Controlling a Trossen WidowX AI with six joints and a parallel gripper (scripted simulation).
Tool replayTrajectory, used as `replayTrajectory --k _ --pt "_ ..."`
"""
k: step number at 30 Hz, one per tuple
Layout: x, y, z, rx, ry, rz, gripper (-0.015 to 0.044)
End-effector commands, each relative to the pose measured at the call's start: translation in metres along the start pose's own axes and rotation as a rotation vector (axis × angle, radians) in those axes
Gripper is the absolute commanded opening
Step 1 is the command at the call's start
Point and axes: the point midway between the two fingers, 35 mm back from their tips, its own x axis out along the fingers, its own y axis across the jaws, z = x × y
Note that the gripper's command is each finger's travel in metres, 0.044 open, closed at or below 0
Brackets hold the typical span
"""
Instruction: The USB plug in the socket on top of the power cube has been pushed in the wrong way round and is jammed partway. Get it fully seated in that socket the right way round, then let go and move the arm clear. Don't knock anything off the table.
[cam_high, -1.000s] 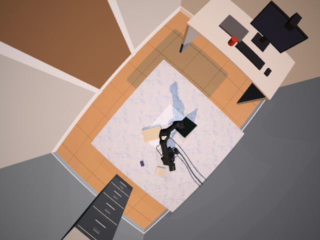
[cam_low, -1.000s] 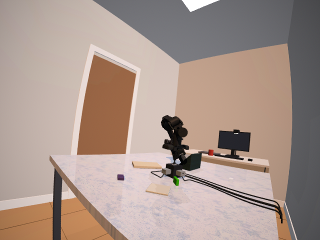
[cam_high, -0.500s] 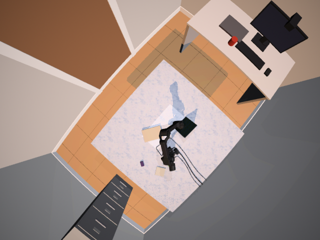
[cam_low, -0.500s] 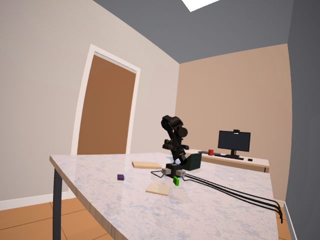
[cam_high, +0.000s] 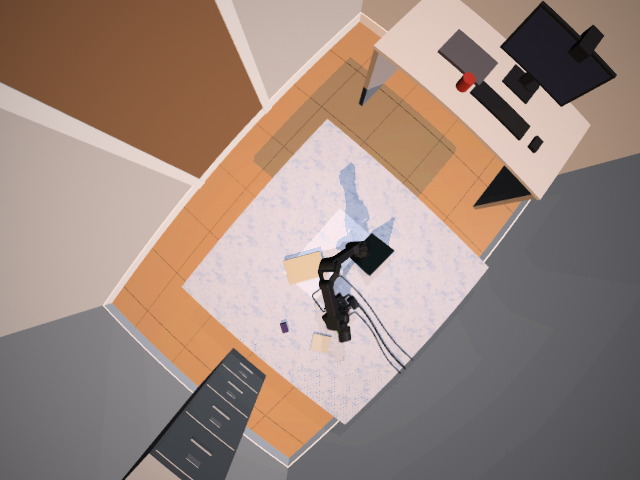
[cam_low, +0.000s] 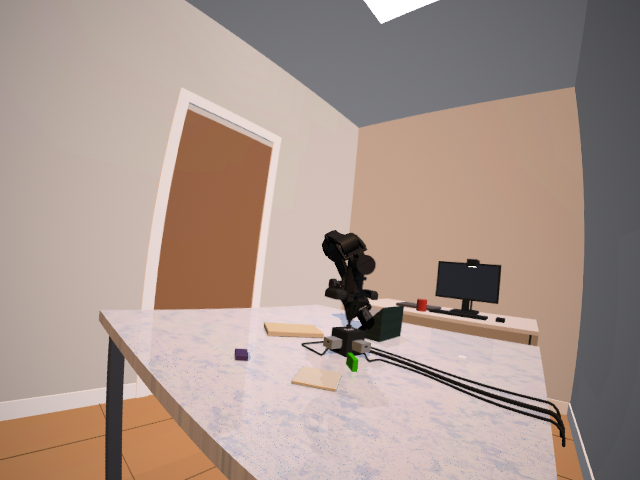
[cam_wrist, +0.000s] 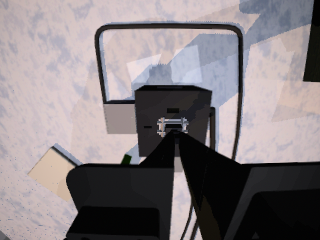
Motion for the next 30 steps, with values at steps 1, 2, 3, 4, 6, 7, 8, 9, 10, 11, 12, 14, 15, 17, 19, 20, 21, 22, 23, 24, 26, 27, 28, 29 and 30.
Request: replayTrajectory --k 1,2,3,4,6,7,8,9,10,11,12,14,15,17,19,20,21,22,23,24,26,27,28,29,30 --pt "0.0021 0.0008 0.0007 -0.003 -0.003 -0.001 0.0" --pt "0.0021 0.0008 0.0007 -0.003 -0.003 -0.001 0.0" --pt "0.0021 0.0008 0.0007 -0.003 -0.003 -0.001 0.0" --pt "0.0021 0.0008 0.0007 -0.003 -0.003 -0.001 0.0" --pt "0.0021 0.0008 0.0007 -0.003 -0.003 -0.001 0.0" --pt "0.0021 0.0008 0.0007 -0.003 -0.003 -0.001 0.0" --pt "0.0021 0.0008 0.0007 -0.003 -0.003 -0.001 0.0" --pt "0.0021 0.0008 0.0007 -0.003 -0.003 -0.001 0.0" --pt "0.0021 0.0008 0.0007 -0.003 -0.003 -0.001 0.0" --pt "0.0021 0.0008 0.0007 -0.003 -0.003 -0.001 0.0" --pt "0.0021 0.0008 0.0007 -0.003 -0.003 -0.001 0.0" --pt "0.0021 0.0008 0.0007 -0.003 -0.003 -0.001 0.0" --pt "0.0021 0.0008 0.0007 -0.003 -0.003 -0.001 0.0" --pt "0.0021 0.0008 0.0007 -0.003 -0.003 -0.001 0.0" --pt "0.0021 0.0008 0.0007 -0.003 -0.003 -0.001 0.0" --pt "0.0001 0.0 -0.0001 0.0 0.0 0.001 0.0026" --pt "0.0001 0.0 -0.0001 0.0 0.0 0.001 0.0053" --pt "0.0001 0.0 -0.0001 0.0 0.0 0.001 0.0079" --pt "0.0001 0.0 -0.0001 0.0 0.0 0.001 0.0095" --pt "0.0001 0.0 -0.0001 0.0 0.0 0.001 0.0095" --pt "0.0001 0.0 -0.0001 0.0 0.0 0.001 0.0095" --pt "0.0001 0.0 -0.0001 0.0 0.0 0.001 0.0095" --pt "0.0001 0.0 -0.0001 0.0 0.0 0.001 0.0095" --pt "0.0001 0.0 -0.0001 0.0 0.0 0.001 0.0095" --pt "0.0001 0.0 -0.0001 0.0 0.0 0.001 0.0095"
